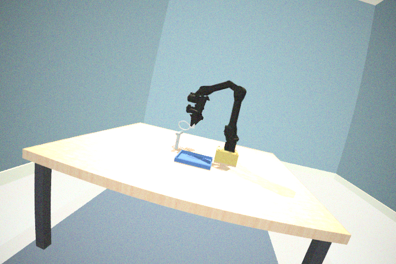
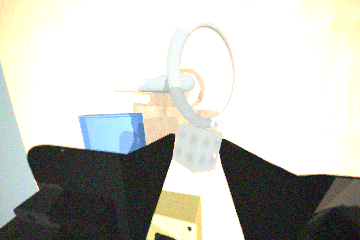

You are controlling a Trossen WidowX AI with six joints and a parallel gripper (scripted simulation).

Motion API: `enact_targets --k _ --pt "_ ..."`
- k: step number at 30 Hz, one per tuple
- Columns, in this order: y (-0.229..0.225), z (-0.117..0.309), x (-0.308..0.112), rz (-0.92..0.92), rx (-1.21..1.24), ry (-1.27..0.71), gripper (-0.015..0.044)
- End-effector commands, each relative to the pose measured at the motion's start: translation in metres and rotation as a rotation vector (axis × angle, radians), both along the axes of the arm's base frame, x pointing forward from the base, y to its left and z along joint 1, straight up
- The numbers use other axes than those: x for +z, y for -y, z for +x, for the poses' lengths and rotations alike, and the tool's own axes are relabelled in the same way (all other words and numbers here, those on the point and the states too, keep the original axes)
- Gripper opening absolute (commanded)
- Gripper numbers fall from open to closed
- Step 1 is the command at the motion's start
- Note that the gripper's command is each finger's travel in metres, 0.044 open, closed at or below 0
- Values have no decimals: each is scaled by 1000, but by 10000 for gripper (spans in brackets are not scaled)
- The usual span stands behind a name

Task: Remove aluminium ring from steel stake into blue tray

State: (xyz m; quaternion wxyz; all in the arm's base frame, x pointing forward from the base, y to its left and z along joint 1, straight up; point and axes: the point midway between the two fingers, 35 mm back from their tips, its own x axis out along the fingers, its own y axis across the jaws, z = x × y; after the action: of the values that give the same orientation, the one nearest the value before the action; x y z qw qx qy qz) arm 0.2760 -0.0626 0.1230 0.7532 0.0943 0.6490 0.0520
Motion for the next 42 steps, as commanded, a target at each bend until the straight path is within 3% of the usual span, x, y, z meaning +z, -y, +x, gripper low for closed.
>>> enact_targets --k 1,12,42 --pt "0 0 8 1 3 8 0" --pt "0 0 23 1 3 8 0" --pt "1 48 30 1 4 13 0"
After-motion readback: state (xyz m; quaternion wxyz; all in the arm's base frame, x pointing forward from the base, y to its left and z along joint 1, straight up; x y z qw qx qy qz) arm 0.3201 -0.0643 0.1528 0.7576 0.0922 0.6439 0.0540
